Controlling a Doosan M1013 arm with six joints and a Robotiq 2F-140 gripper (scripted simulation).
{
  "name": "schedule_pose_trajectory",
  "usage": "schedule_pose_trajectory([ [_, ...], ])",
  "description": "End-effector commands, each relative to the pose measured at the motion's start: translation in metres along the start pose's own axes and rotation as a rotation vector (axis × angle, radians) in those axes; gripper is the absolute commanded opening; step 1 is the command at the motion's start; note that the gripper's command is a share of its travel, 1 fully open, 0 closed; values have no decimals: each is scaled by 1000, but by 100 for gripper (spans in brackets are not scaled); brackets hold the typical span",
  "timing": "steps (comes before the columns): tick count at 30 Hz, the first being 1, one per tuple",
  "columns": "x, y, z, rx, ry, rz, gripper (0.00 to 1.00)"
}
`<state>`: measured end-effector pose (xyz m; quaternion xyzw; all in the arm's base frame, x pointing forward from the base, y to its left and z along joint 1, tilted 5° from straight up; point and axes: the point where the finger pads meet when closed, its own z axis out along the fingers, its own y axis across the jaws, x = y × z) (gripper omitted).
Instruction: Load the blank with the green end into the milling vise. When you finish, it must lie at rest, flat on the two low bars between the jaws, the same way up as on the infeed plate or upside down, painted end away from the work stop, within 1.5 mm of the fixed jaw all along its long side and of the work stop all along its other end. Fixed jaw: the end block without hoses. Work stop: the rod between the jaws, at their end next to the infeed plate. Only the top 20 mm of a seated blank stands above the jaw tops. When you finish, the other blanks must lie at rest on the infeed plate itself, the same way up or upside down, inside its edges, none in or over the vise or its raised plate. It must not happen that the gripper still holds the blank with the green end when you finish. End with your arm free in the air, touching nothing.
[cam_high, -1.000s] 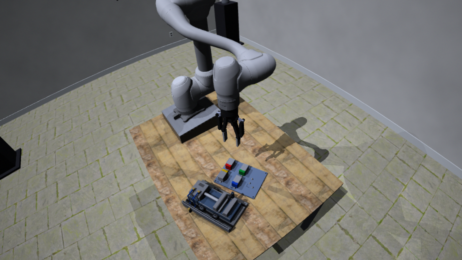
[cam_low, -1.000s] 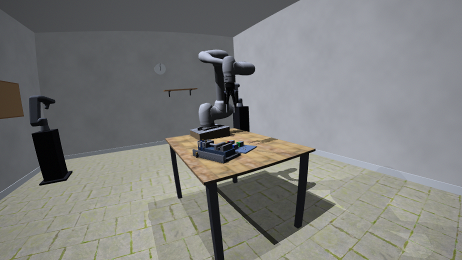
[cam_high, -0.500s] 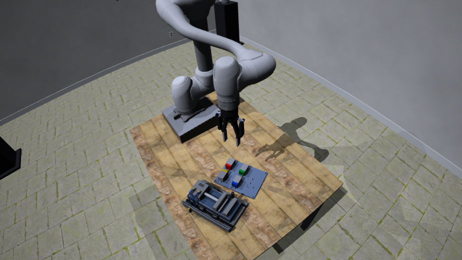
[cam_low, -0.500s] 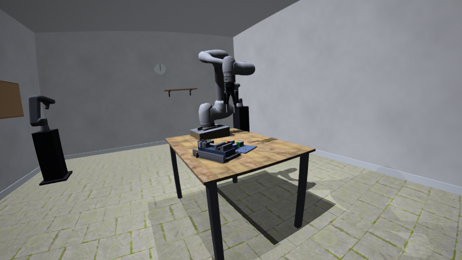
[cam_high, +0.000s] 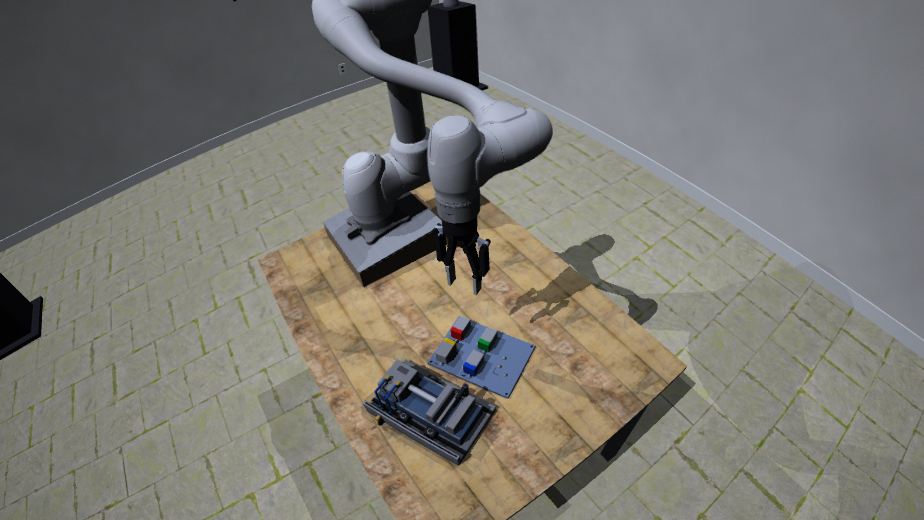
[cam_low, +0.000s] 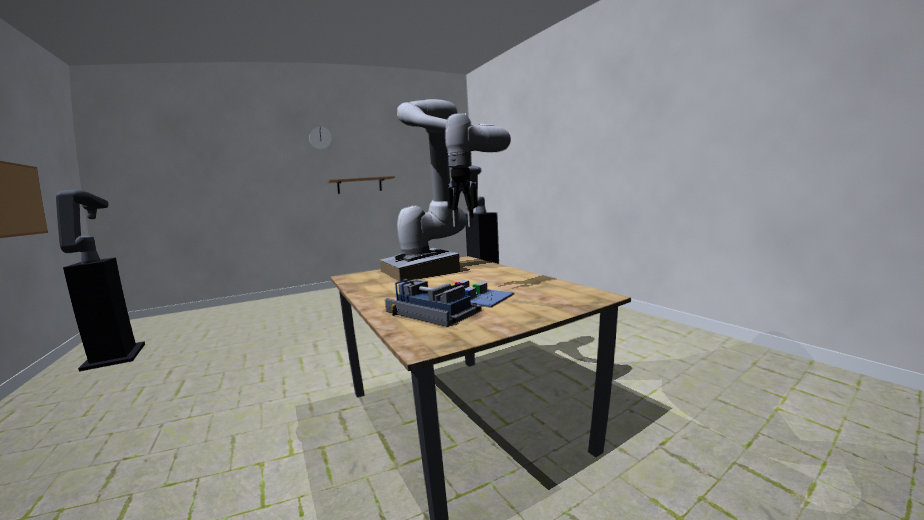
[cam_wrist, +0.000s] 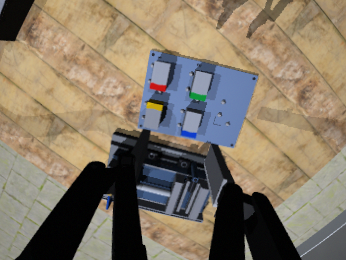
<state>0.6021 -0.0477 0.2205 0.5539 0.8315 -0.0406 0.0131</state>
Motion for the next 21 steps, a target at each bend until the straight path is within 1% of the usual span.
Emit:
schedule_pose_trajectory([
  [1, 2, 2, 9, 0, 0, -1, 42],
  [11, 10, 9, 41, 0, 0, -4, 42],
  [14, 10, 9, 42, 0, 0, -3, 42],
  [21, 15, 14, 65, 0, 0, -3, 42],
])
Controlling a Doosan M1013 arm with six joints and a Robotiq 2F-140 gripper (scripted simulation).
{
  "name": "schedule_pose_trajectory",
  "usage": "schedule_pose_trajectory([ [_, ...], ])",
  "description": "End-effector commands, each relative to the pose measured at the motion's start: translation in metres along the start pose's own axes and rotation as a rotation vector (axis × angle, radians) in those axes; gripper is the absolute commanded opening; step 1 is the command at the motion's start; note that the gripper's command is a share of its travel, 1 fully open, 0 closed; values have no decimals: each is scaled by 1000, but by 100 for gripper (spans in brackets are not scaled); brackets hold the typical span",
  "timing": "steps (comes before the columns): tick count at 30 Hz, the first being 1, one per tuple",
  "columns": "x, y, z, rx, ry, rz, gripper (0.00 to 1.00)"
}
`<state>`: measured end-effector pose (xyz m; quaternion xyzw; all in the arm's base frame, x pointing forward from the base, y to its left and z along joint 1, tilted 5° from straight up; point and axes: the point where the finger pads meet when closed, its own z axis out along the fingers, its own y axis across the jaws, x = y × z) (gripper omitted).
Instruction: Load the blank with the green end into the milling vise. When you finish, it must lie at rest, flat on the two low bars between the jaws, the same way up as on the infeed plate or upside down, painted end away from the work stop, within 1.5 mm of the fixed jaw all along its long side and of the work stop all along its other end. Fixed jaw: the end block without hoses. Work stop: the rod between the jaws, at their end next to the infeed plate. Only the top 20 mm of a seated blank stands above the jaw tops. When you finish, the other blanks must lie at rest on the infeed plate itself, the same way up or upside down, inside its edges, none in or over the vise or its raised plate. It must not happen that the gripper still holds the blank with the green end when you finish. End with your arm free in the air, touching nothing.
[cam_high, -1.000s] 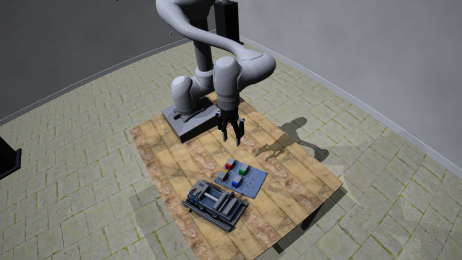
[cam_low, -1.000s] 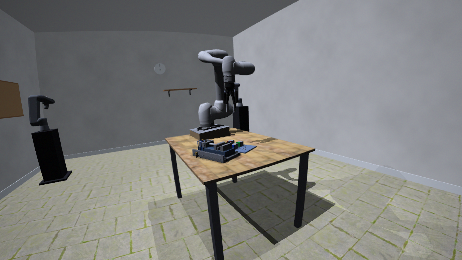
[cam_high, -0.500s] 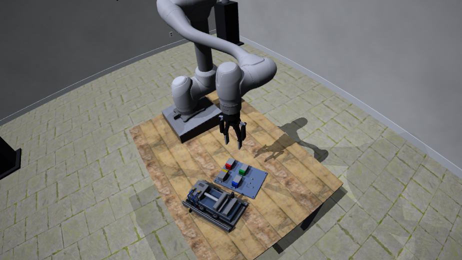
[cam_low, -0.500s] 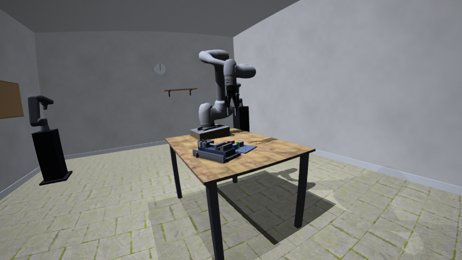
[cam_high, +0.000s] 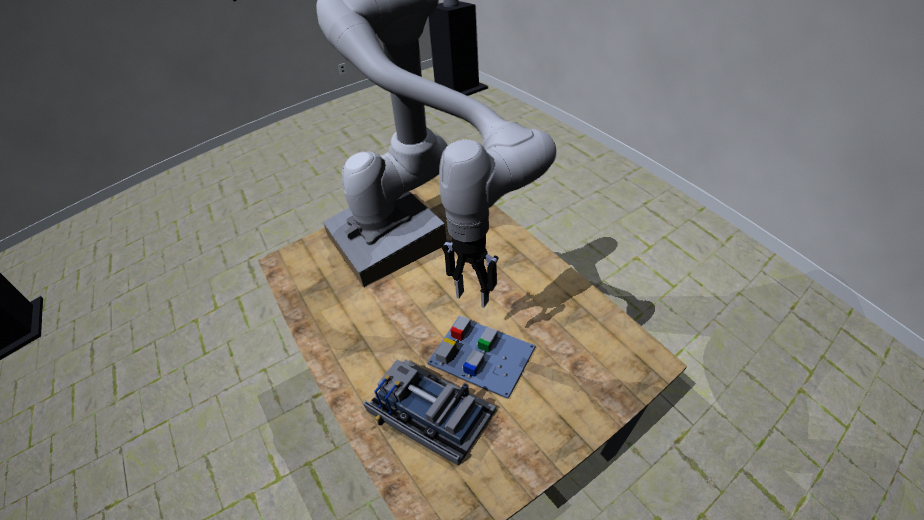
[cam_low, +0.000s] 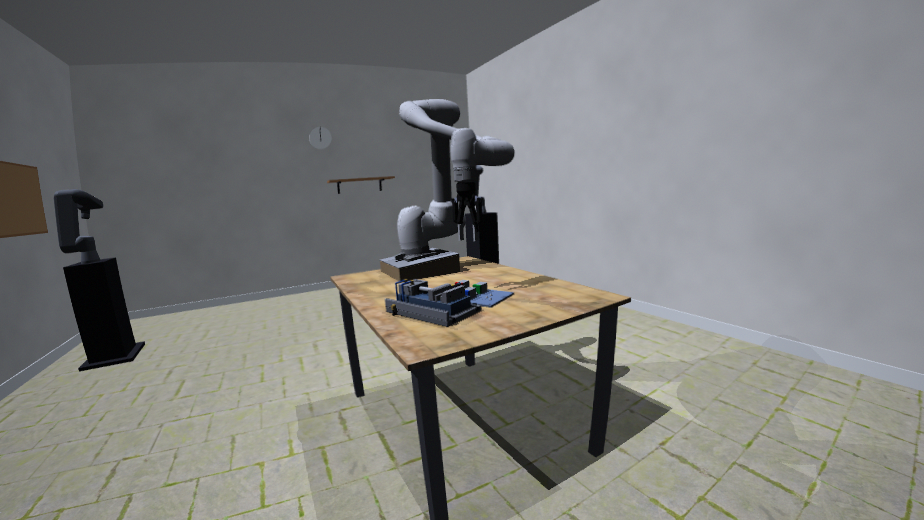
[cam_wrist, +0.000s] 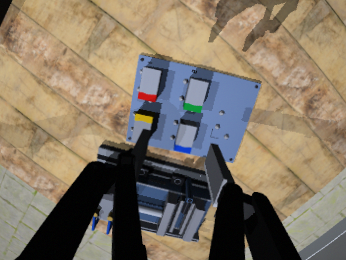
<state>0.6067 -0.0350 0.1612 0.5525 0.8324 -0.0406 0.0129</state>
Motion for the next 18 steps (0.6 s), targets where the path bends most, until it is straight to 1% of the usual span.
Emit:
schedule_pose_trajectory([
  [1, 2, 2, 10, 0, 0, 0, 42],
  [7, 7, 6, 29, 0, 0, 0, 42],
  [10, 7, 7, 31, 0, 0, 0, 42],
  [18, 15, 13, 61, 0, 0, 0, 42],
])
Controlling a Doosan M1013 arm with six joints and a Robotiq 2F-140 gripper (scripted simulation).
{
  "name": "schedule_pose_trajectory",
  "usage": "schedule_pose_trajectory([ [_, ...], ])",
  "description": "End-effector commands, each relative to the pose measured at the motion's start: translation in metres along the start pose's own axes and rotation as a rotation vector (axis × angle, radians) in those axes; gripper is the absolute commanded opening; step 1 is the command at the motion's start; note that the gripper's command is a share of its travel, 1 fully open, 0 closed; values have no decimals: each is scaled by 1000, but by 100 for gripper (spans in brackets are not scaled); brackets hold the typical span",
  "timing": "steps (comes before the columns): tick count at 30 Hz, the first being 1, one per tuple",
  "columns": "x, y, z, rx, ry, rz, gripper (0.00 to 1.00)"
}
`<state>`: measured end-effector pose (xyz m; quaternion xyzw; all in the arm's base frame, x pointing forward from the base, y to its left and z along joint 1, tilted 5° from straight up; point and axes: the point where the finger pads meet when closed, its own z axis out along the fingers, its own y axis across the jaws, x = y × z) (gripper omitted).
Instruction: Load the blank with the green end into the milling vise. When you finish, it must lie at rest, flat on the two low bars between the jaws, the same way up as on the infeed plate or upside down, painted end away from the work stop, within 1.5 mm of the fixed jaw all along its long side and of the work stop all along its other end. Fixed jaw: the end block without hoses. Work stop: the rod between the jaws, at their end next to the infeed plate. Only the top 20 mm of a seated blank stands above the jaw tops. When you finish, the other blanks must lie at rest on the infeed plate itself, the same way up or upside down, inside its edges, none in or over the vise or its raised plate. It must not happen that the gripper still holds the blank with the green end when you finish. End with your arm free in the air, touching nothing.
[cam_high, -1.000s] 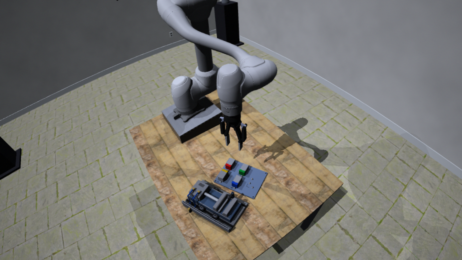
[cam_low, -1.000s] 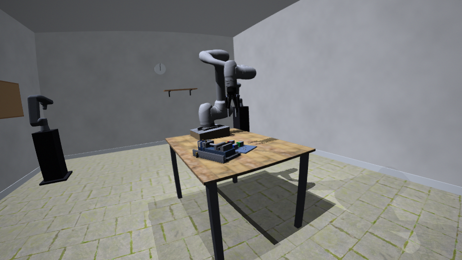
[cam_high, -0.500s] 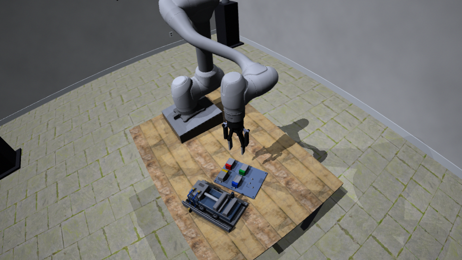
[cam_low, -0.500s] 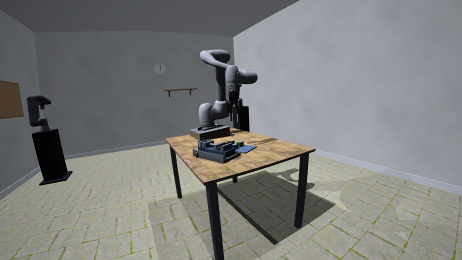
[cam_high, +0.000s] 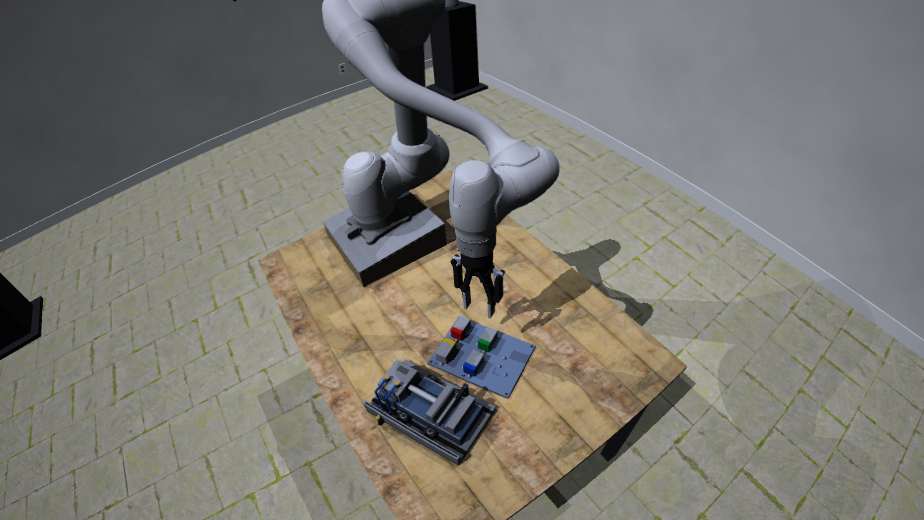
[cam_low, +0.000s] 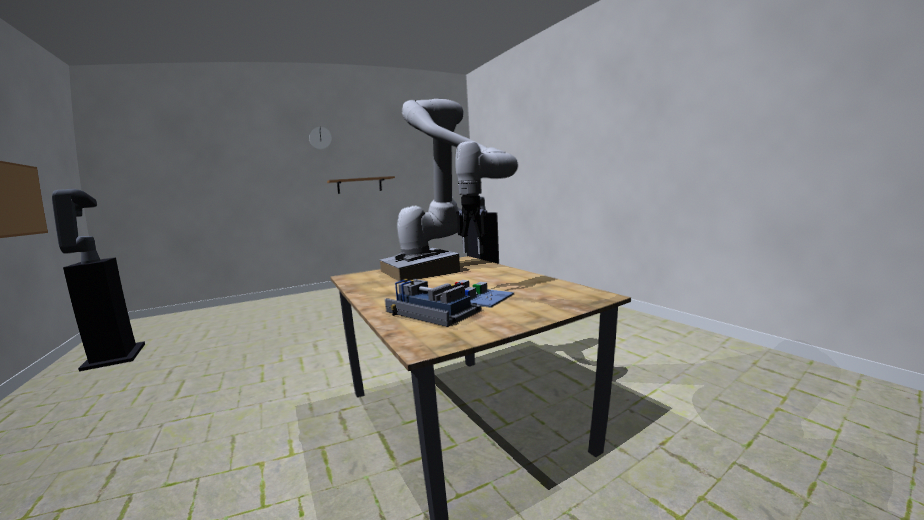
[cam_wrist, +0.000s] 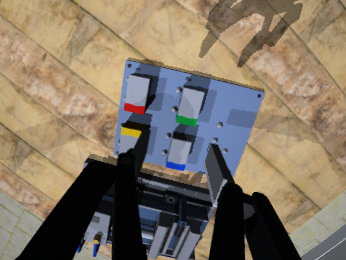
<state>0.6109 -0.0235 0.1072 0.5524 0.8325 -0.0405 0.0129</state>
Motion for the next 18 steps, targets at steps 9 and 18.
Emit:
schedule_pose_trajectory([
  [9, 8, 7, 33, 0, 0, 0, 42],
  [18, 16, 15, 67, 0, 0, 0, 42],
])
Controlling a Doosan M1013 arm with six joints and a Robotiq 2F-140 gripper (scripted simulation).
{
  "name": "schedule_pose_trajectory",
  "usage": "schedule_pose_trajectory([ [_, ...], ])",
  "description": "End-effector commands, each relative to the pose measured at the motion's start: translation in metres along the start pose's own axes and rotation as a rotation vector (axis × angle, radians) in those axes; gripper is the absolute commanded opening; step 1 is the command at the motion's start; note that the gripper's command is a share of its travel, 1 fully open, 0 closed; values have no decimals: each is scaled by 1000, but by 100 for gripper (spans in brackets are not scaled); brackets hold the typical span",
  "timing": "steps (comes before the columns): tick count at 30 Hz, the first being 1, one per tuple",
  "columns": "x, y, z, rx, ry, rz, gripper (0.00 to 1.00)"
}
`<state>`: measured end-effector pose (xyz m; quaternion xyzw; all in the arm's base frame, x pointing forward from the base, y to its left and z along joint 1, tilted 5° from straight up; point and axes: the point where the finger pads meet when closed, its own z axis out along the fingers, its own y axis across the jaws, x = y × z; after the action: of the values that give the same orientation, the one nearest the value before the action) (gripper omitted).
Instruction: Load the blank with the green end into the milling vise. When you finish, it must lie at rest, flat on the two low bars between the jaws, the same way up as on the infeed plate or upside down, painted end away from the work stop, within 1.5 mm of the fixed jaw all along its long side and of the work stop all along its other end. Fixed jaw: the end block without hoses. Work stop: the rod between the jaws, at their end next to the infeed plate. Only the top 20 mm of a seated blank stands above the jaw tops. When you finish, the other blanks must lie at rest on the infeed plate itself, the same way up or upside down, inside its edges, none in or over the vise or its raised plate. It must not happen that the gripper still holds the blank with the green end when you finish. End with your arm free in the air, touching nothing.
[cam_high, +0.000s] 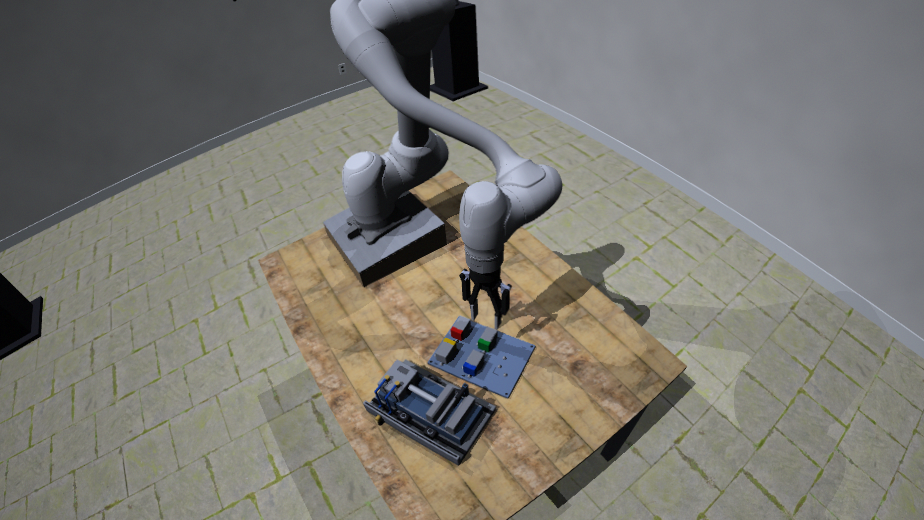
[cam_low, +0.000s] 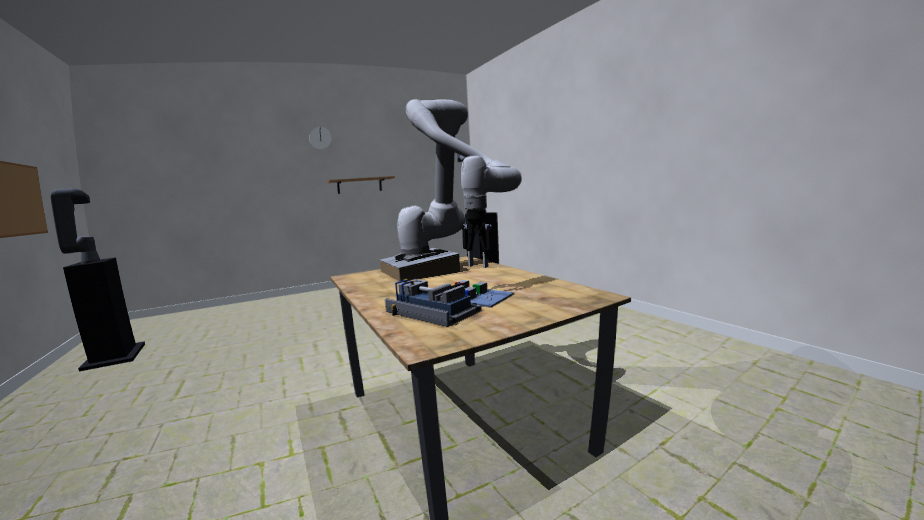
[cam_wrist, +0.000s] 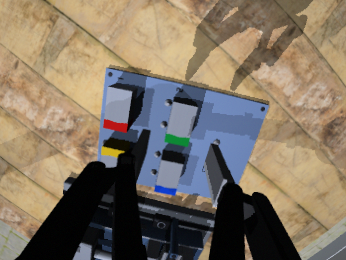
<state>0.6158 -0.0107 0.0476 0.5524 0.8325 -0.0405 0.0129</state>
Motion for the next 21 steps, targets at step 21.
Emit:
schedule_pose_trajectory([
  [21, 5, 5, 23, 0, 0, 0, 42],
])
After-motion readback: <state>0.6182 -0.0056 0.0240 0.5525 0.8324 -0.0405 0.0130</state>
